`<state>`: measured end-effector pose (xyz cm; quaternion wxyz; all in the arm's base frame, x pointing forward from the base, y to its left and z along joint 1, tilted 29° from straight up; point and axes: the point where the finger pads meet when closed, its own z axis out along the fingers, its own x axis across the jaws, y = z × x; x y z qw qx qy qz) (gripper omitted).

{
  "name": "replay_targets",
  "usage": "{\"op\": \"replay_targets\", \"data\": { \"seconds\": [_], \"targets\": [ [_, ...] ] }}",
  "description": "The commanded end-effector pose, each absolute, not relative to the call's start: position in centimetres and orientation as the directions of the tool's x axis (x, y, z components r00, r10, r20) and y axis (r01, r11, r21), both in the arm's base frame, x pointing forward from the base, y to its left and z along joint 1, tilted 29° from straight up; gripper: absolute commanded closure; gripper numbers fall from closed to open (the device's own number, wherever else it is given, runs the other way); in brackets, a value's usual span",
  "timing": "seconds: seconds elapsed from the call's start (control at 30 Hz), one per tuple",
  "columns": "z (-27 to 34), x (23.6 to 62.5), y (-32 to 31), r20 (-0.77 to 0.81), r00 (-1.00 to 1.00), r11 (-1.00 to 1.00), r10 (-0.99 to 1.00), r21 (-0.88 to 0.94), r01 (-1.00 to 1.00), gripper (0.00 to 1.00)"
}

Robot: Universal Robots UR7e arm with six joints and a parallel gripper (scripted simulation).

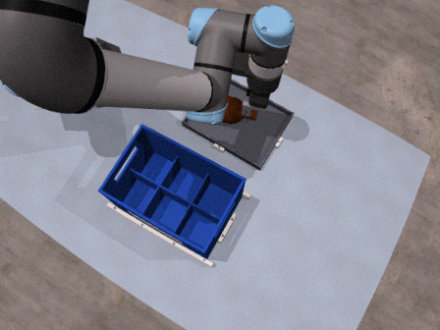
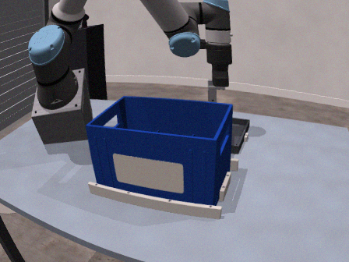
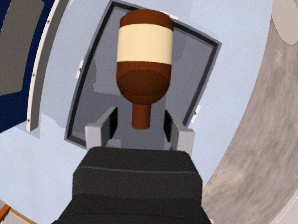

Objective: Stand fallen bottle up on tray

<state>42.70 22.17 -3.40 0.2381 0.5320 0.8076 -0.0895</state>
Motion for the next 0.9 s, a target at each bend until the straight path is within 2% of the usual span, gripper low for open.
{"op": "replay_targets", "data": {
  "seconds": [0.0,0.87],
  "targets": [
    [-4.4,43.1,21.8,-0.479,-0.321,0.419,0.817,0.111,0.901,0.00],
    [-5.6,43.5,21.2,-0.479,-0.321,0.419,0.817,0.111,0.901,0.00]
  ]
}}
